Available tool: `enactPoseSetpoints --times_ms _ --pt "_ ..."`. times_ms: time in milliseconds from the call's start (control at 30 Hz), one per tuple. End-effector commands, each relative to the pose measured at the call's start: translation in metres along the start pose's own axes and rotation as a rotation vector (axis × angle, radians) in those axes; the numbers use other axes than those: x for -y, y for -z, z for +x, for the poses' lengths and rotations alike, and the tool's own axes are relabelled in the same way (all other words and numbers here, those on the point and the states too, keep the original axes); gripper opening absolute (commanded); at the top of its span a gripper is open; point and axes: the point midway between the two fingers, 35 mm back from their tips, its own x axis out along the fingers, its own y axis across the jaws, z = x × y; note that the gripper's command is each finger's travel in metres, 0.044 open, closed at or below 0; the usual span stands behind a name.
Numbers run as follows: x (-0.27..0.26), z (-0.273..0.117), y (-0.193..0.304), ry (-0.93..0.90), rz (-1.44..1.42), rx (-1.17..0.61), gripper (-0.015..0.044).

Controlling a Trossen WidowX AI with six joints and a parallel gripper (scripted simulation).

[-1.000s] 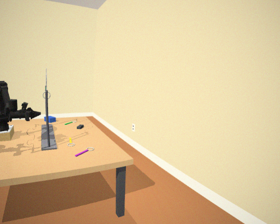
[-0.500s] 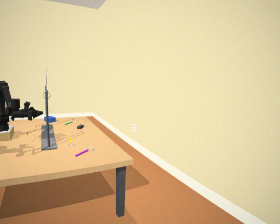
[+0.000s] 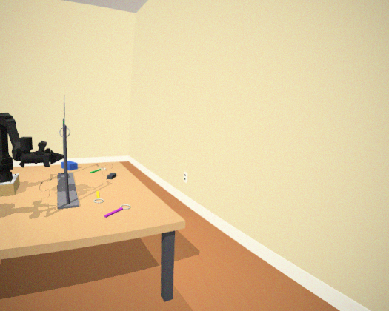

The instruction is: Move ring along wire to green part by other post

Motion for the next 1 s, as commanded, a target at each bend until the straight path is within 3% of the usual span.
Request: enactPoseSetpoints --times_ms 0,967 --pt "0.001 0.009 -0.002 0.001 0.002 0.004 0.0160" --pt "-0.002 0.039 -0.002 0.001 0.003 0.008 0.0160"
